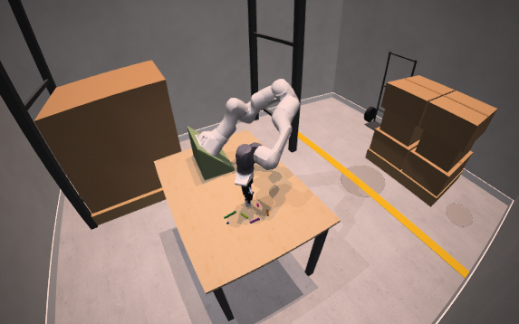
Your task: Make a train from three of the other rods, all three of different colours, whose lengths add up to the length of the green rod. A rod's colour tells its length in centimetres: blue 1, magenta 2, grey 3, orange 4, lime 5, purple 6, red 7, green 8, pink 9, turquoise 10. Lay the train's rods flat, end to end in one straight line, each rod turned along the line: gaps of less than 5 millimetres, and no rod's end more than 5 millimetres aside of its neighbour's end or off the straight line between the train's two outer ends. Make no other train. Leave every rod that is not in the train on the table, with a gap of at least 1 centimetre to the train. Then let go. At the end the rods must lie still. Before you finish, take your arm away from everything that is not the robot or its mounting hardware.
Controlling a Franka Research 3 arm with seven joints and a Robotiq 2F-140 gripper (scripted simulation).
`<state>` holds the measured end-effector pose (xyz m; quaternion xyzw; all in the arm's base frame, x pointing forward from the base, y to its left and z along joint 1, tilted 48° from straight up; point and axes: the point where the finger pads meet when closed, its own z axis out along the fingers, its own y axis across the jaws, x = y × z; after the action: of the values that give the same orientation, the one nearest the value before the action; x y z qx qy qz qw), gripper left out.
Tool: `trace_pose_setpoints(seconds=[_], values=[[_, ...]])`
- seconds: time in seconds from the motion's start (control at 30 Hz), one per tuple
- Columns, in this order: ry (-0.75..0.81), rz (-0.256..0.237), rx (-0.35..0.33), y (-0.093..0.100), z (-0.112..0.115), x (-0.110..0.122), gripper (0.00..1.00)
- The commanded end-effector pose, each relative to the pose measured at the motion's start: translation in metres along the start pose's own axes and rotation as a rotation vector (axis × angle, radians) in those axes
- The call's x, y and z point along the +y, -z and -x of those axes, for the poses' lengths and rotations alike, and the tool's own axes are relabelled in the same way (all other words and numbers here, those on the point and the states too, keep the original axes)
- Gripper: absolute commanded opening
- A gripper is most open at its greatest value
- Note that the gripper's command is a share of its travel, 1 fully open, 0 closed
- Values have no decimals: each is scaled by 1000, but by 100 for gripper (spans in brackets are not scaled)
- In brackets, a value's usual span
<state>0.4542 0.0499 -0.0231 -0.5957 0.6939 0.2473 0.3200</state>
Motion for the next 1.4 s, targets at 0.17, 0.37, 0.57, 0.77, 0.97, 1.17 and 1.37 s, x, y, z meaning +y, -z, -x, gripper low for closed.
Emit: trace_pose_setpoints(seconds=[0.17,0.37,0.57,0.77,0.97,1.17,1.37], values=[[6,-3,3,-1,-1,-1,3],[6,-3,3,-1,-1,-1,3],[6,-3,3,-1,-1,-1,3],[6,-3,3,-2,-1,-1,3],[6,-3,3,-7,-1,-1,3],[6,-3,3,-11,-1,-1,3],[6,-3,3,-12,-1,-1,3]])
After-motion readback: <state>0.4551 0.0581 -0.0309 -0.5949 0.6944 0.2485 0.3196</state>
